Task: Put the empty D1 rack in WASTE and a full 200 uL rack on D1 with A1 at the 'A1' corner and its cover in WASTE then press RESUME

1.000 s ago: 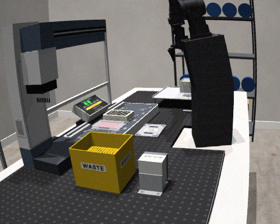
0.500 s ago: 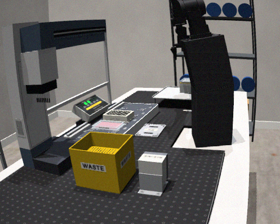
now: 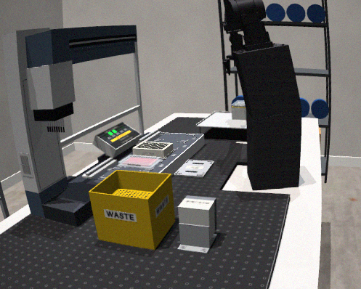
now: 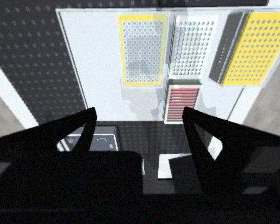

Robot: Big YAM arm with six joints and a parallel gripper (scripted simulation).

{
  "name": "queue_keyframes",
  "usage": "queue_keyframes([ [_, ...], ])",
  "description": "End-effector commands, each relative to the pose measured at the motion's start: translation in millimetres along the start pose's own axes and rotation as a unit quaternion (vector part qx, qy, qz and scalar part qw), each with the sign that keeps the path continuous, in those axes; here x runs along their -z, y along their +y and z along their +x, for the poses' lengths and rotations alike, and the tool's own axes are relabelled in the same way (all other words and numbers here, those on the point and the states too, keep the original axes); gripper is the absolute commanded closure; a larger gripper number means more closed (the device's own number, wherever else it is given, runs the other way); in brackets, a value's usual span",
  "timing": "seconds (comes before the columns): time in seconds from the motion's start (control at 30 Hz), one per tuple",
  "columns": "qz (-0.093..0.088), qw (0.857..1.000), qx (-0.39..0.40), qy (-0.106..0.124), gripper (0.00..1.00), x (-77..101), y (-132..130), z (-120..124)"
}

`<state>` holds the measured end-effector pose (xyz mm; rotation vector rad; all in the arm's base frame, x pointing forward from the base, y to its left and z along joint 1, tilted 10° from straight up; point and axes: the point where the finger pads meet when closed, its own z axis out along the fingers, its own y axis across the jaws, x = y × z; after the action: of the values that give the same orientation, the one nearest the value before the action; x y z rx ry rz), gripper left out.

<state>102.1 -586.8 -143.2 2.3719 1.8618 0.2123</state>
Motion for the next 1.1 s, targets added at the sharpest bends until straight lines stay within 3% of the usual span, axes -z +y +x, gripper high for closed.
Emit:
queue_keyframes([
  [0.0, 0.002, 1.000, 0.002, 0.004, 0.00, -7.9, -7.9, -26.6],
  [0.33, 0.002, 1.000, 0.010, 0.005, 0.00, -10.0, 2.0, -44.8],
  [0.37, 0.010, 1.000, 0.006, 0.026, 0.00, -21.9, -7.8, -24.0],
  [0.4, 0.010, 1.000, 0.005, 0.027, 0.00, -22.6, -8.3, -22.7],
  [1.07, 0.007, 1.000, 0.006, 0.019, 0.00, -18.3, -4.7, -30.6],
])
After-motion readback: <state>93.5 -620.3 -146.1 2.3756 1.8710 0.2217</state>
